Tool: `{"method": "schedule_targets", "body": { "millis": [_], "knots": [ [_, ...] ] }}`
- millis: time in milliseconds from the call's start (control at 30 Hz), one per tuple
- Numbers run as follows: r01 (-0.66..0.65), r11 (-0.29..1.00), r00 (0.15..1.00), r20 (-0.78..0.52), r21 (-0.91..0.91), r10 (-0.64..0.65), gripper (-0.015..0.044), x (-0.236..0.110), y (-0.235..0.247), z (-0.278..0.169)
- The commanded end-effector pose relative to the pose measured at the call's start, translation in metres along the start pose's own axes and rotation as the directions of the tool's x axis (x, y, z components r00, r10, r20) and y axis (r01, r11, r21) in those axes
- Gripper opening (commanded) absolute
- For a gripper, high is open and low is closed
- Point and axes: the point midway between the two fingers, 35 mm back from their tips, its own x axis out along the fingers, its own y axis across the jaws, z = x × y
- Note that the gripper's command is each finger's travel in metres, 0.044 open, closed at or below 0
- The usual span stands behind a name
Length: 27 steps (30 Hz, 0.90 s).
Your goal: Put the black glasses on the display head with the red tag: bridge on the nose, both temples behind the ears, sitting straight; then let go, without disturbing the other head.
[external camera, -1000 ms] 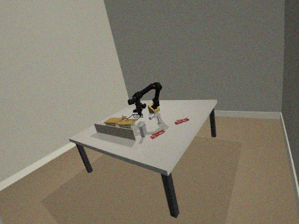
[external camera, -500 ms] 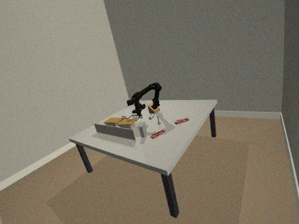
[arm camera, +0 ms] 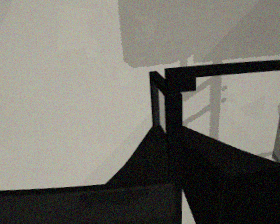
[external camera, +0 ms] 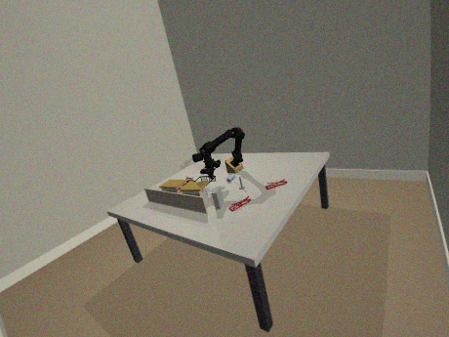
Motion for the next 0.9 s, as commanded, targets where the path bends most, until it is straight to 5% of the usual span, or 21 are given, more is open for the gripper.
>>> {"method": "schedule_targets", "body": {
  "millis": [0, 867],
  "knots": [
    [0.006, 1.000, 1.000, 0.003, -0.001, -0.006, 0.0000, 0.000, -0.008, 0.001],
    [0.007, 1.000, 1.000, 0.003, -0.002, -0.007, 0.0000, 0.001, -0.041, 0.001]
  ]
}}
